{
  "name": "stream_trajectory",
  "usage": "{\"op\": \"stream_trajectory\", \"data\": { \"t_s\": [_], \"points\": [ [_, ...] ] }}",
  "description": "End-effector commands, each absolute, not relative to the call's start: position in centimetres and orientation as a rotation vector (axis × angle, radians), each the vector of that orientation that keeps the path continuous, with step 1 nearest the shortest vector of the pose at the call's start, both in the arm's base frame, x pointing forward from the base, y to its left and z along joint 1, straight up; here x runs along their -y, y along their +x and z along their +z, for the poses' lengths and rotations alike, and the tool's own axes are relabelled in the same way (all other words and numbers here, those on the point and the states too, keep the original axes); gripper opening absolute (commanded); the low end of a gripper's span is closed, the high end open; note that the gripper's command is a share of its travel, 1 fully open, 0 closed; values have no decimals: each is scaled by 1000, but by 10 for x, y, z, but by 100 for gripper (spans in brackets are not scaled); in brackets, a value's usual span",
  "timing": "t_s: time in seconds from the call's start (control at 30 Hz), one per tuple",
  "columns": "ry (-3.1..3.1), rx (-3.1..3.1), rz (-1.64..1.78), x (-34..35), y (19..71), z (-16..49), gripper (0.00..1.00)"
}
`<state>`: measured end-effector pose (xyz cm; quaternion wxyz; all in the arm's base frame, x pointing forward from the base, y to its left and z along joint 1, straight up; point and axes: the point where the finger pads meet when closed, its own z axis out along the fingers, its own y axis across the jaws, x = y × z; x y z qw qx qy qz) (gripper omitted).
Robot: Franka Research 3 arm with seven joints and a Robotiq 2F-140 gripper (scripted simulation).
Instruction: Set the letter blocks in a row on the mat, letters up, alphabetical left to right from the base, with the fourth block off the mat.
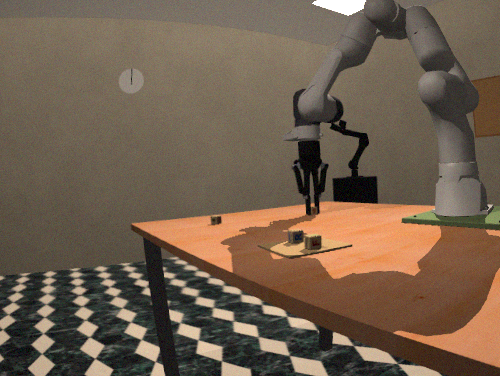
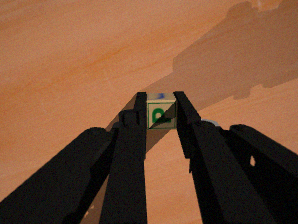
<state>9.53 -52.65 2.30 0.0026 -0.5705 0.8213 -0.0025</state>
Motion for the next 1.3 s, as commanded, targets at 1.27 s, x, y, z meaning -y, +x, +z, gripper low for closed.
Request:
{"op": "stream_trajectory", "data": {
  "t_s": [1.27],
  "points": [
    [-1787, -2578, -18, 524, 108, 126, 22]
  ]
}}
